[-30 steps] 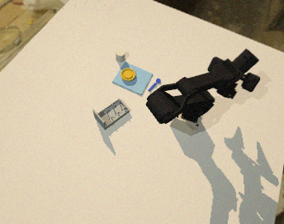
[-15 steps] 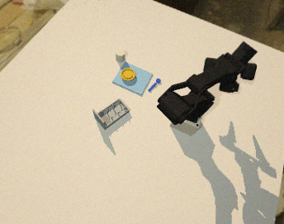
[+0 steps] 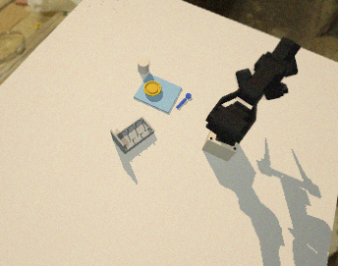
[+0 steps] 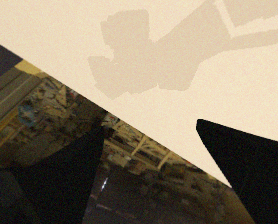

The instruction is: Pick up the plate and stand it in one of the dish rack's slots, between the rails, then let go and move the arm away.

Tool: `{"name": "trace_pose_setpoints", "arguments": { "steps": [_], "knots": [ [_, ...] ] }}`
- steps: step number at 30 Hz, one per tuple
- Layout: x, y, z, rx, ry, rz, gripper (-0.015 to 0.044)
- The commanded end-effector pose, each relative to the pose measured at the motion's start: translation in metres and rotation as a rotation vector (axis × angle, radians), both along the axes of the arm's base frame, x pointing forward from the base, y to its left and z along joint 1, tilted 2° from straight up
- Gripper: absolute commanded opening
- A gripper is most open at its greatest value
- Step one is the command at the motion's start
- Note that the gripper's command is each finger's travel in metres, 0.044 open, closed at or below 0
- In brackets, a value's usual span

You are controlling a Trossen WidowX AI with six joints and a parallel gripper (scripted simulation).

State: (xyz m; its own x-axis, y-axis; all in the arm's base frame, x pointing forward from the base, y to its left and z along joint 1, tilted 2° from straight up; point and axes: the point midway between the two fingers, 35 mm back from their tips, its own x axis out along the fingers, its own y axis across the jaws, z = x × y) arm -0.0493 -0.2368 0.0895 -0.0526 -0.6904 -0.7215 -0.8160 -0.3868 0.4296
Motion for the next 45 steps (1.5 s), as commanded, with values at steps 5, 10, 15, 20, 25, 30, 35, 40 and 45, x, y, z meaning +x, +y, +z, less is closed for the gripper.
{"name": "trace_pose_setpoints", "arguments": {
  "steps": [5, 10, 15, 20, 25, 30, 35, 40, 45],
  "knots": [
    [0.022, -0.011, 0.003, 0.05, 0.127, 0.237, 0.04],
    [0.036, -0.016, 0.002, 0.075, 0.197, 0.378, 0.04],
    [0.051, -0.02, 0.002, 0.096, 0.268, 0.521, 0.04],
    [0.066, -0.024, 0.001, 0.113, 0.339, 0.666, 0.04],
    [0.081, -0.026, 0.0, 0.125, 0.41, 0.813, 0.04],
    [0.097, -0.028, -0.001, 0.132, 0.48, 0.961, 0.04],
    [0.114, -0.029, -0.002, 0.135, 0.551, 1.11, 0.04],
    [0.13, -0.029, -0.004, 0.134, 0.618, 1.254, 0.04],
    [0.146, -0.028, -0.006, 0.128, 0.685, 1.397, 0.04]
  ]
}}
